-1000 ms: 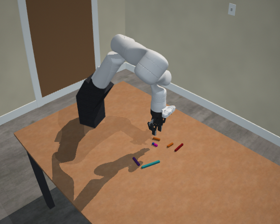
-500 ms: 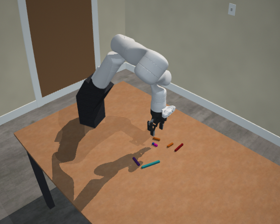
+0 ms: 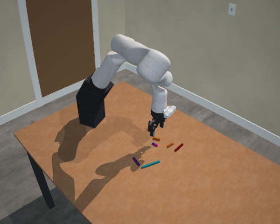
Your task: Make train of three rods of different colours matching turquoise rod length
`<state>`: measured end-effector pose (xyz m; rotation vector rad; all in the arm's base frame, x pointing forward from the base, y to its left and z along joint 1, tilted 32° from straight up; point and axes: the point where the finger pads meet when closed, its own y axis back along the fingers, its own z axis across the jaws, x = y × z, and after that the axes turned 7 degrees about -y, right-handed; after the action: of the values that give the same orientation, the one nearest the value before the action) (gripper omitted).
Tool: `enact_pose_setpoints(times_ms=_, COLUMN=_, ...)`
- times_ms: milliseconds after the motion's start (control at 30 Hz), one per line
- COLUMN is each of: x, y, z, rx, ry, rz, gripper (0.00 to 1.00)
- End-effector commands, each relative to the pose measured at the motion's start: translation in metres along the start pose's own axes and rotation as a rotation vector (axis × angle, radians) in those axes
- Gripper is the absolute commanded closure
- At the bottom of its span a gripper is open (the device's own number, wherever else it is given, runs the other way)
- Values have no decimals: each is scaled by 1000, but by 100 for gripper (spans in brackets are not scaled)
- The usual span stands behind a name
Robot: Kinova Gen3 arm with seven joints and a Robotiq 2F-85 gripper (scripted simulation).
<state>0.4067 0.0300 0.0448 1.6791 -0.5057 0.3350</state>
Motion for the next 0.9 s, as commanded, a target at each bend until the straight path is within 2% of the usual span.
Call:
enact_pose_setpoints(times_ms=0, x=2, y=-1, z=-2, rx=-3, ry=38, rz=-2, gripper=0)
enact_pose_setpoints(times_ms=367, x=10, y=-11, z=-10, rx=-13, ry=328, rz=-31, gripper=0)
enact_pose_setpoints(times_ms=433, x=10, y=-11, z=-10, rx=-13, ry=328, rz=-31, gripper=0)
enact_pose_setpoints(times_ms=867, x=36, y=-21, z=-26, rx=-13, ry=793, rz=-46, gripper=0)
